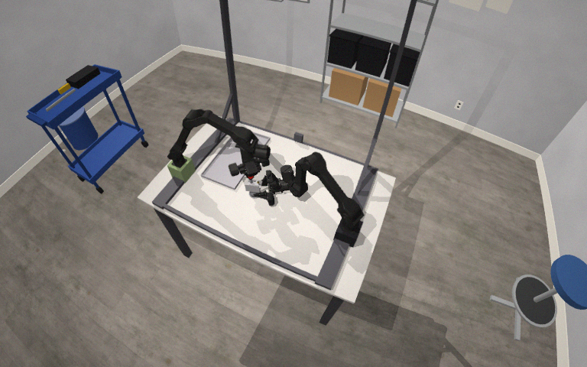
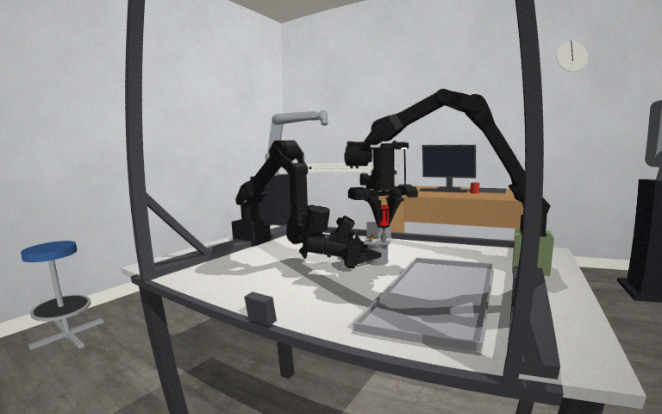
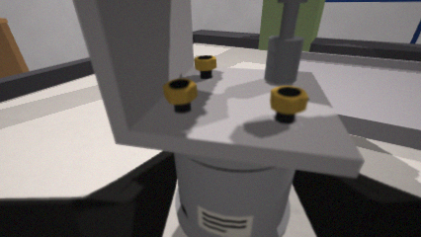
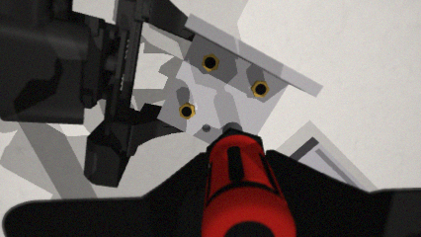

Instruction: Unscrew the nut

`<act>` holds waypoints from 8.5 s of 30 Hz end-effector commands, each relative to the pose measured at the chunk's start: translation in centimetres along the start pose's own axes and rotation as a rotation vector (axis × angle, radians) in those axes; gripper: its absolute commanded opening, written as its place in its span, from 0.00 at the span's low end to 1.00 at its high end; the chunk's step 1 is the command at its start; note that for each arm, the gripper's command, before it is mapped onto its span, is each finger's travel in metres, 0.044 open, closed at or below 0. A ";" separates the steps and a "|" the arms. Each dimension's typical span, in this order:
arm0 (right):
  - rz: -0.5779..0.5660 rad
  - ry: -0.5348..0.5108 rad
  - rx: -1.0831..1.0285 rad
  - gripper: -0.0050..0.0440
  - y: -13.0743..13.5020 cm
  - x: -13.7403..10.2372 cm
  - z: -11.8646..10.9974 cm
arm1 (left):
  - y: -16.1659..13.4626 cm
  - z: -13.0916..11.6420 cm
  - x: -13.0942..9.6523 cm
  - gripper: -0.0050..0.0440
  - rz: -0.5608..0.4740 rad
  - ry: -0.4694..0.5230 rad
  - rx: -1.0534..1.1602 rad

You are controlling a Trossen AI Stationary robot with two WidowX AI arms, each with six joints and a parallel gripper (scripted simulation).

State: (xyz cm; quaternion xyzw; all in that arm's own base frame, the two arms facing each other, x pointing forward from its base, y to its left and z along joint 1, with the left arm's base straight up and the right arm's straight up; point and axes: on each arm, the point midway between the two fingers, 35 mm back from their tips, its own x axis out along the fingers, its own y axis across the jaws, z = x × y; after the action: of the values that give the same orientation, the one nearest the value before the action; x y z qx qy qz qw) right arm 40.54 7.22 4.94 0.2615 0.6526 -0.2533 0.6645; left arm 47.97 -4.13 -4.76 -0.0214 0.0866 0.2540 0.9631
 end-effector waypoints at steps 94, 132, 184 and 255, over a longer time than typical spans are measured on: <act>0.030 -0.031 -0.003 0.37 0.4 -1.3 0.3 | -0.4 1.6 0.3 0.60 -0.003 -0.027 -0.027; 0.030 -0.033 -0.003 0.37 0.4 -1.3 0.3 | -0.4 1.6 0.3 0.60 -0.003 -0.027 -0.027; 0.055 -0.042 -0.004 0.37 0.6 -3.2 0.5 | -0.4 1.6 0.3 0.60 -0.003 -0.027 -0.027; 0.052 -0.041 -0.003 0.37 0.6 -5.4 0.5 | -0.4 1.6 0.3 0.60 -0.003 -0.027 -0.027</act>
State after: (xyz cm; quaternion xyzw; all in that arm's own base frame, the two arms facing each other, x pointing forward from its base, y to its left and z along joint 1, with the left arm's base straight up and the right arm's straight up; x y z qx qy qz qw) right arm 40.54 7.29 7.62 0.2594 0.6544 -0.2527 0.6638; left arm 47.97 -4.13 -4.76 -0.0214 0.0866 0.2540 0.9631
